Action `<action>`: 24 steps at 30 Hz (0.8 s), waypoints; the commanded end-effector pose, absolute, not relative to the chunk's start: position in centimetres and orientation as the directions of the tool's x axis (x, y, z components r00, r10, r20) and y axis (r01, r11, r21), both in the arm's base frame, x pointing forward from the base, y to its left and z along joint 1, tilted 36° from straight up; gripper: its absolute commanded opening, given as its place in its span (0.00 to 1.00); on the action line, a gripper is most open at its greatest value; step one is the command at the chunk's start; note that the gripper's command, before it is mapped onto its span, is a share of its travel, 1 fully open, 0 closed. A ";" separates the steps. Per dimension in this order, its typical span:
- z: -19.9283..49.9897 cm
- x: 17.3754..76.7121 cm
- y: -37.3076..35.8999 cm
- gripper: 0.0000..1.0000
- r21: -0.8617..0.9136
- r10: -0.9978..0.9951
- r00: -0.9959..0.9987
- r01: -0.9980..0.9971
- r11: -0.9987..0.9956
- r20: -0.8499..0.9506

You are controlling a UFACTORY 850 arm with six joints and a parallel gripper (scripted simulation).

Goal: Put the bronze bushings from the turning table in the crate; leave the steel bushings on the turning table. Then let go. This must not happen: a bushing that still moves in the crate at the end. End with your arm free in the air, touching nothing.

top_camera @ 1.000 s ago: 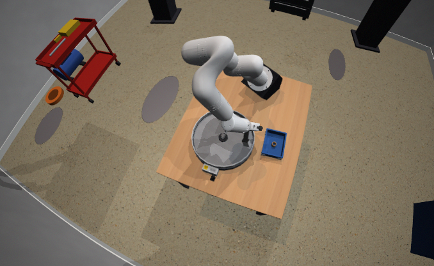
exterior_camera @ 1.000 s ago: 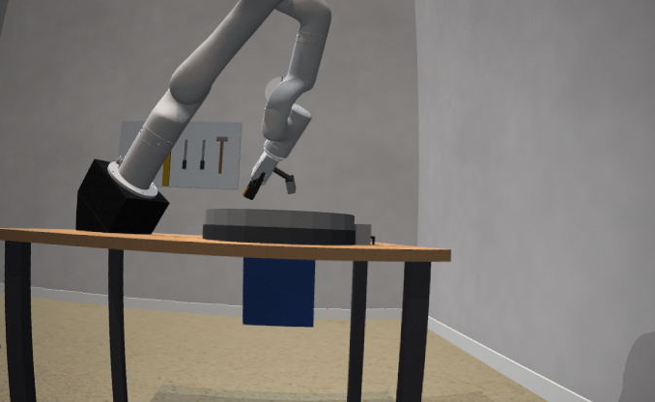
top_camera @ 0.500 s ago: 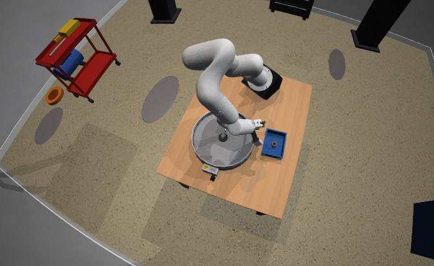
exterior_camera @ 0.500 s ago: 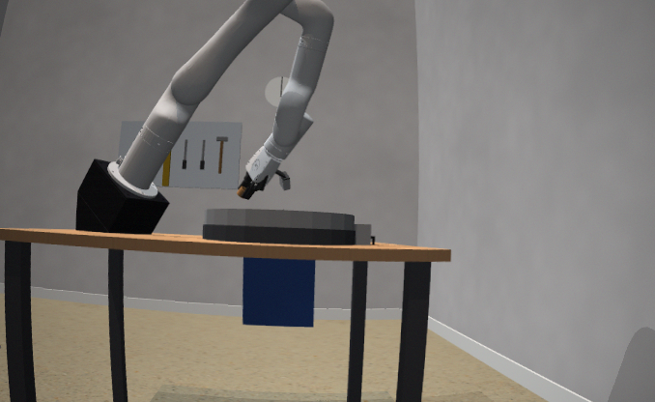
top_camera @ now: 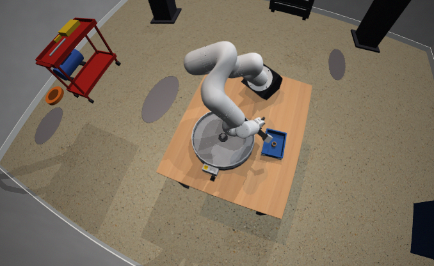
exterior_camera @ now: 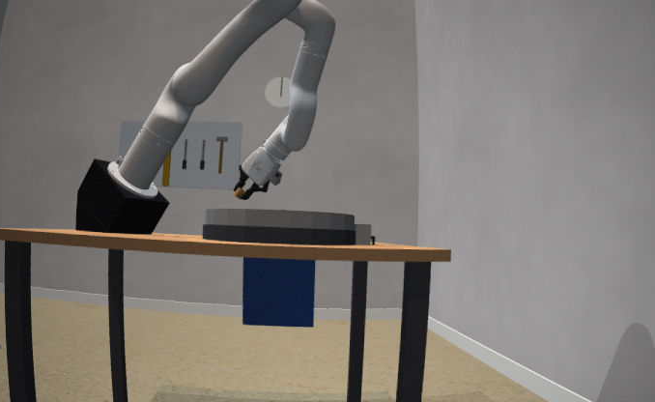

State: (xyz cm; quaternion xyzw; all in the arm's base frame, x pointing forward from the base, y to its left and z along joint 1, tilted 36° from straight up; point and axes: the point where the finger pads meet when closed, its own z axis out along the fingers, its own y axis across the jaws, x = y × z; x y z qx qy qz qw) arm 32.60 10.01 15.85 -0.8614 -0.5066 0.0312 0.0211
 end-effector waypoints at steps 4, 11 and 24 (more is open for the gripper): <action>15.5 32.6 10.1 0.00 -0.055 0.967 0.235 0.969 -0.241 -0.093; 15.3 32.9 10.2 0.00 -0.058 0.990 0.034 0.997 -0.043 -0.137; 15.0 33.9 10.6 0.00 -0.092 0.913 -0.345 0.938 0.333 -0.218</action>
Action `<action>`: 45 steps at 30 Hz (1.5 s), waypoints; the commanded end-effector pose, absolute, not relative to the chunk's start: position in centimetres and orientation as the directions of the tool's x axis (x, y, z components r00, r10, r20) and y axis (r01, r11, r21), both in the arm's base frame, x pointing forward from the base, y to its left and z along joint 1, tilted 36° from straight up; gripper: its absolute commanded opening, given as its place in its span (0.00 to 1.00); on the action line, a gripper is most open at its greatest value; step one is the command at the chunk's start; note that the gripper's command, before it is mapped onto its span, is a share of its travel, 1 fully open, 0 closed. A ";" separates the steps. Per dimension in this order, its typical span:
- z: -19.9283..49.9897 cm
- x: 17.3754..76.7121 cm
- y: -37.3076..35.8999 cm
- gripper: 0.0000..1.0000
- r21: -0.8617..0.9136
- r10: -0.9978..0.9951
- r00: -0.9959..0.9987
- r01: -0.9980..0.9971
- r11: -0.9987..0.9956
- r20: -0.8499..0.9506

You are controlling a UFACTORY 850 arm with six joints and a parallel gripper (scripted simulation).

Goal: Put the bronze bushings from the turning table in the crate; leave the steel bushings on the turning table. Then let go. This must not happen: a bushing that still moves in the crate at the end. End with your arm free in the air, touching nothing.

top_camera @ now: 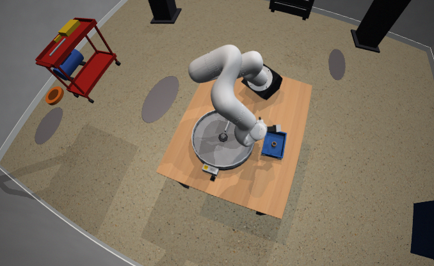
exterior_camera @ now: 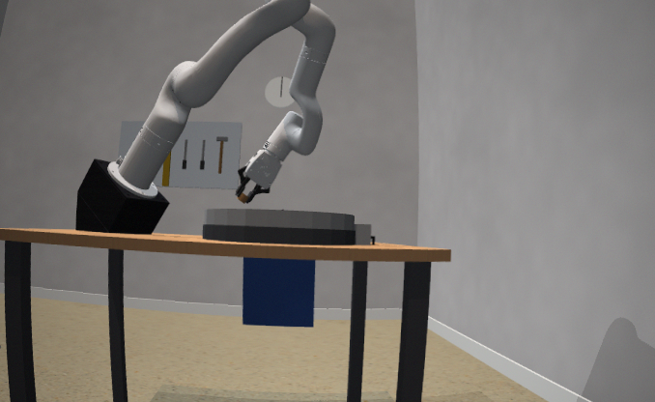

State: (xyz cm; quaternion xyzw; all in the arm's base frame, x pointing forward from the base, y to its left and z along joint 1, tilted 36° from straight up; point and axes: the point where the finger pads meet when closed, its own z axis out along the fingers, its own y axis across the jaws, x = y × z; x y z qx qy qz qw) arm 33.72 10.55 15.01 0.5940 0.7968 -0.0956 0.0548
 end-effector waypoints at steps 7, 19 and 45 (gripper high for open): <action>14.9 35.0 11.2 0.00 -0.136 0.769 -0.581 0.812 0.567 -0.267; 14.9 36.9 12.7 0.00 -0.217 0.473 -0.822 0.548 0.807 -0.317; 15.2 41.2 18.7 0.00 -0.431 -0.292 -0.899 -0.134 0.892 -0.326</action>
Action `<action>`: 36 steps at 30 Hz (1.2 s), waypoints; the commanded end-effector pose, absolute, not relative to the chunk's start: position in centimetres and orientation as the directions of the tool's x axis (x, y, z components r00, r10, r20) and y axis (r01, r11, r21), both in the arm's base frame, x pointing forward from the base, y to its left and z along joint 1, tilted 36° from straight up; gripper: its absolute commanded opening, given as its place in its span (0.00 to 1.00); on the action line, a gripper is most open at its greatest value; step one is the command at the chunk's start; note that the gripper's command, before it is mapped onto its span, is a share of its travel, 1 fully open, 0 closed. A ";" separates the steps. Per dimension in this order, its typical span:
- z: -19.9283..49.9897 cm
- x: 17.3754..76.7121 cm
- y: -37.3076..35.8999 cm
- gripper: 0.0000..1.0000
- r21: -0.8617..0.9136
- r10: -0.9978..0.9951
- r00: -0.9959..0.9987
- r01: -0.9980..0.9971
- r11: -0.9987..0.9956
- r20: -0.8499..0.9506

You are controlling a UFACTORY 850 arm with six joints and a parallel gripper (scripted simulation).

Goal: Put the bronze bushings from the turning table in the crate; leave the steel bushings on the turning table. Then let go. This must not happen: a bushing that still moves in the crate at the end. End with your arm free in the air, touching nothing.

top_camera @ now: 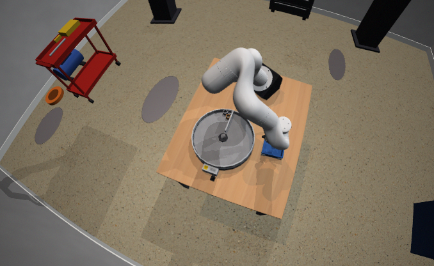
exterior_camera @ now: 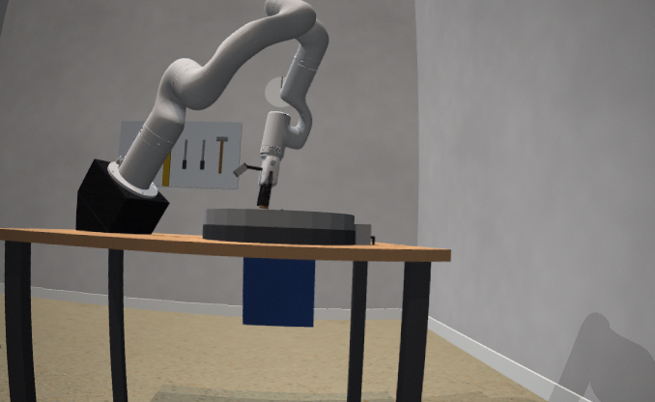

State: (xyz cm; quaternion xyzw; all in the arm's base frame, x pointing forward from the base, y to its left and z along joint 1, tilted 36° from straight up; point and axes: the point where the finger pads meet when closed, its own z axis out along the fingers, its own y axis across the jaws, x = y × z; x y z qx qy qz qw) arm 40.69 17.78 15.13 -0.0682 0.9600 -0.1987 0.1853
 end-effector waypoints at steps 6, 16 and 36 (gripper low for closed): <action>15.2 41.6 19.5 0.00 -0.454 -0.370 -0.872 -0.202 0.868 -0.319; 15.3 42.2 21.1 0.00 -0.491 -0.490 -0.817 -0.306 0.816 -0.304; 15.3 42.4 21.7 0.00 -0.506 -0.536 -0.790 -0.346 0.790 -0.297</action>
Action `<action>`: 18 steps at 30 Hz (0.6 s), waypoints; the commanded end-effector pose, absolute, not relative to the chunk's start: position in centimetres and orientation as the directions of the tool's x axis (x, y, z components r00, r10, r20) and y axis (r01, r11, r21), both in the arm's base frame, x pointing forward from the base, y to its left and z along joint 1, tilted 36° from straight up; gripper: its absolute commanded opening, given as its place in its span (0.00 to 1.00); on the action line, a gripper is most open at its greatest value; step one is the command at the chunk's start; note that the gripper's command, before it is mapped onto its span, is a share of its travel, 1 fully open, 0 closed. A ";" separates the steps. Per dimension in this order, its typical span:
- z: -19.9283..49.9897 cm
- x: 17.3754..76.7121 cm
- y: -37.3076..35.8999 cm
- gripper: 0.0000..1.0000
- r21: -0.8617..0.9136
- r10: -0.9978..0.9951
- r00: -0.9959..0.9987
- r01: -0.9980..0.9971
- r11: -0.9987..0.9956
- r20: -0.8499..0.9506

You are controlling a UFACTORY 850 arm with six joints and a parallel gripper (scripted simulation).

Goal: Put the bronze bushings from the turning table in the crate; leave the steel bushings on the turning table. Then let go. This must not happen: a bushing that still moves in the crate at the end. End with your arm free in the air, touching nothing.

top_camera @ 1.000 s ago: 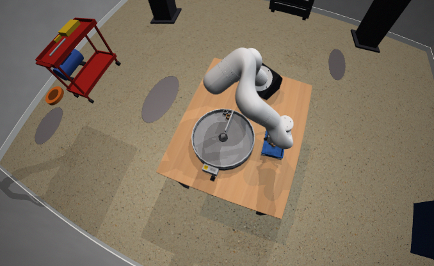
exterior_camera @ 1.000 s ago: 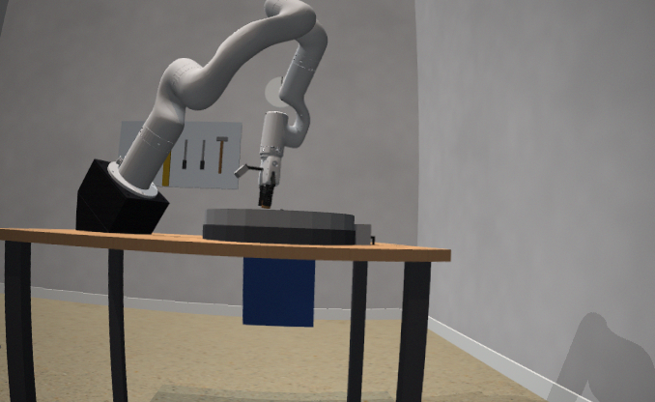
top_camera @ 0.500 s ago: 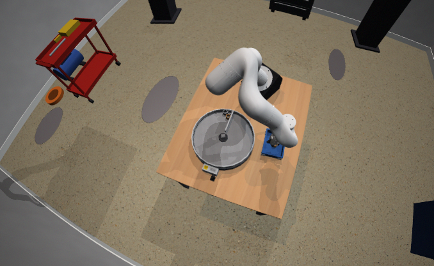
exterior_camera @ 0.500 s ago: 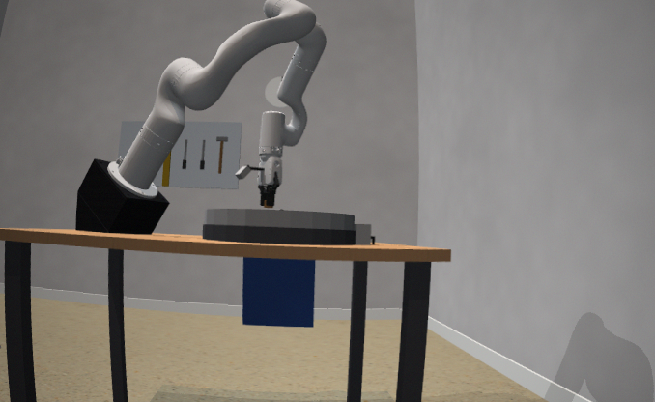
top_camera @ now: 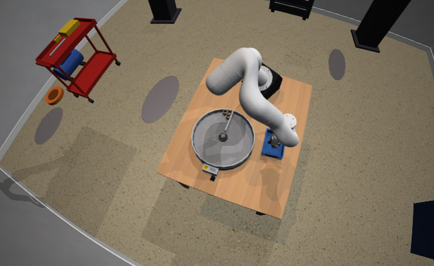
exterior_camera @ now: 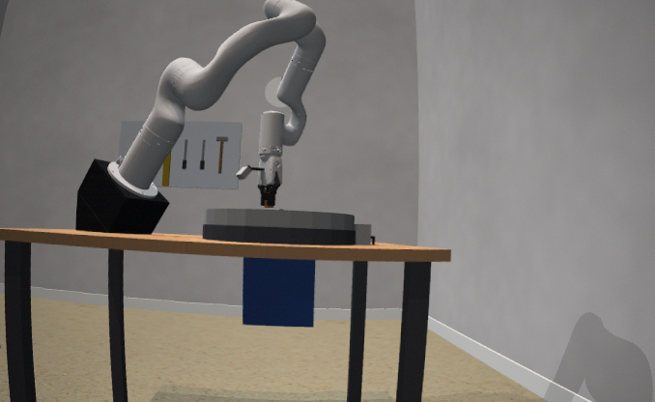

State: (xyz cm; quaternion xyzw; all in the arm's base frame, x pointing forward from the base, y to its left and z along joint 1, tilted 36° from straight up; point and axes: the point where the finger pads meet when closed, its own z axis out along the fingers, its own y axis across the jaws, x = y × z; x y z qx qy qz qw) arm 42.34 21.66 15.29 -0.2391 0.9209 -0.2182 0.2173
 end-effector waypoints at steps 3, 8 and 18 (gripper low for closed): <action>15.3 42.4 21.7 0.00 -0.506 -0.536 -0.790 -0.346 0.790 -0.297; 15.3 42.4 21.7 0.00 -0.506 -0.536 -0.790 -0.346 0.790 -0.297; 15.4 42.5 21.8 0.00 -0.506 -0.536 -0.790 -0.345 0.791 -0.298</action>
